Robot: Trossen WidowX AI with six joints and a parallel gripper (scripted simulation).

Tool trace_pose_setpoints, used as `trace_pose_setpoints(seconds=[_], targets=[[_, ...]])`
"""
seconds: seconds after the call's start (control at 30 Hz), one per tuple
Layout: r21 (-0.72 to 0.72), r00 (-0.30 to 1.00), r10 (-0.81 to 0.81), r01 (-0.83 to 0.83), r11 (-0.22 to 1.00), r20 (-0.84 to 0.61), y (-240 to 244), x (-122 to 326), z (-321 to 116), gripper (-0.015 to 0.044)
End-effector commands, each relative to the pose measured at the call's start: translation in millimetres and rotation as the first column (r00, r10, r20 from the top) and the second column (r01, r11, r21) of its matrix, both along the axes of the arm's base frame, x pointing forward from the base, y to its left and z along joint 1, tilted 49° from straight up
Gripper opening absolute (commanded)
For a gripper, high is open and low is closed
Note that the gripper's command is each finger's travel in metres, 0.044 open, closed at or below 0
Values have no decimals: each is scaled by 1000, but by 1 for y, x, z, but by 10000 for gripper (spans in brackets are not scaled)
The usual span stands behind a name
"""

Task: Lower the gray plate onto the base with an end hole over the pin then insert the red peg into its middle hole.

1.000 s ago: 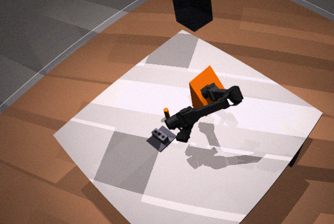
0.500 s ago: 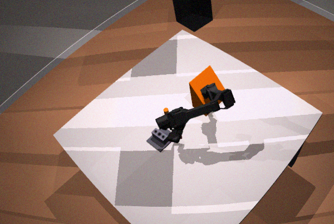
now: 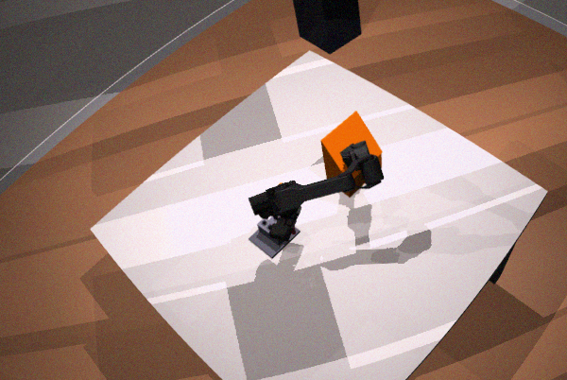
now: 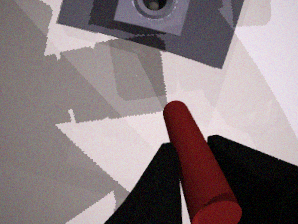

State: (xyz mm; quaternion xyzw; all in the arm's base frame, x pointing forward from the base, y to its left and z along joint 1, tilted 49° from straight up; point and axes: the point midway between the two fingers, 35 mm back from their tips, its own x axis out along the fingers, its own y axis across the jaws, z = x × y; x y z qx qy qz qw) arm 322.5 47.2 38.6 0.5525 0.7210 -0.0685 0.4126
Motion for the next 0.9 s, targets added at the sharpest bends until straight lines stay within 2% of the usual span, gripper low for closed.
trace_pose_setpoints(seconds=[0.0, 0.87], targets=[[-2, 1000, 4, -4, 1000, 5, -8, 9, -9, 0], [8, 1000, 5, -5, 1000, 8, -49, 39, -65, 0]])
